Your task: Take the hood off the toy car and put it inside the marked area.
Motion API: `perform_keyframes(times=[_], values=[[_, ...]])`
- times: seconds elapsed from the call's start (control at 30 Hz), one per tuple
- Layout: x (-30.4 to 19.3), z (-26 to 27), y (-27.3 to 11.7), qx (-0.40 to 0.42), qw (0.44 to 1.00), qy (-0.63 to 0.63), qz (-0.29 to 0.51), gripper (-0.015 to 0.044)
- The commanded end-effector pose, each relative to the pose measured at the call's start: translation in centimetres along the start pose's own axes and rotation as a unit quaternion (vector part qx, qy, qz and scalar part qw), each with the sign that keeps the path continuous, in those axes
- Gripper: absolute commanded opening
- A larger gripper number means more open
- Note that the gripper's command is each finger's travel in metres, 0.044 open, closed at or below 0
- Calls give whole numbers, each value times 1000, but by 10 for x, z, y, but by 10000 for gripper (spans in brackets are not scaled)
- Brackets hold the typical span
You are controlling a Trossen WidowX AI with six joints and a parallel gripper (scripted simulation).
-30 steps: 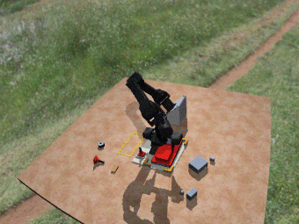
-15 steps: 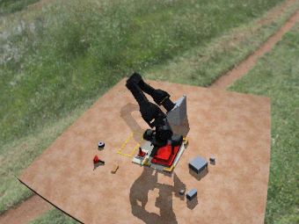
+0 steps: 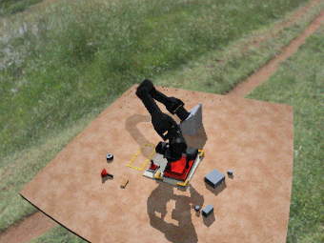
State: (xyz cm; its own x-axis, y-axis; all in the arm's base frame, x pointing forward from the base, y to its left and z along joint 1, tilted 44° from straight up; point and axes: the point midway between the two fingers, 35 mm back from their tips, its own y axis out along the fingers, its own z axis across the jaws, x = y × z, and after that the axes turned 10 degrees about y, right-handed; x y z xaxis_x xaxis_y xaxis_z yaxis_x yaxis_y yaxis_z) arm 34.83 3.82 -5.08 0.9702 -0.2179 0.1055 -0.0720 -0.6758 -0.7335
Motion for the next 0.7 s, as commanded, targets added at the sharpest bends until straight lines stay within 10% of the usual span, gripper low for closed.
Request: perform_keyframes(times=[0.0,0.67], values=[[0,0,3,-2,1000,-2,-1,440],[-1,0,13,-2,1000,-2,-1,440]])
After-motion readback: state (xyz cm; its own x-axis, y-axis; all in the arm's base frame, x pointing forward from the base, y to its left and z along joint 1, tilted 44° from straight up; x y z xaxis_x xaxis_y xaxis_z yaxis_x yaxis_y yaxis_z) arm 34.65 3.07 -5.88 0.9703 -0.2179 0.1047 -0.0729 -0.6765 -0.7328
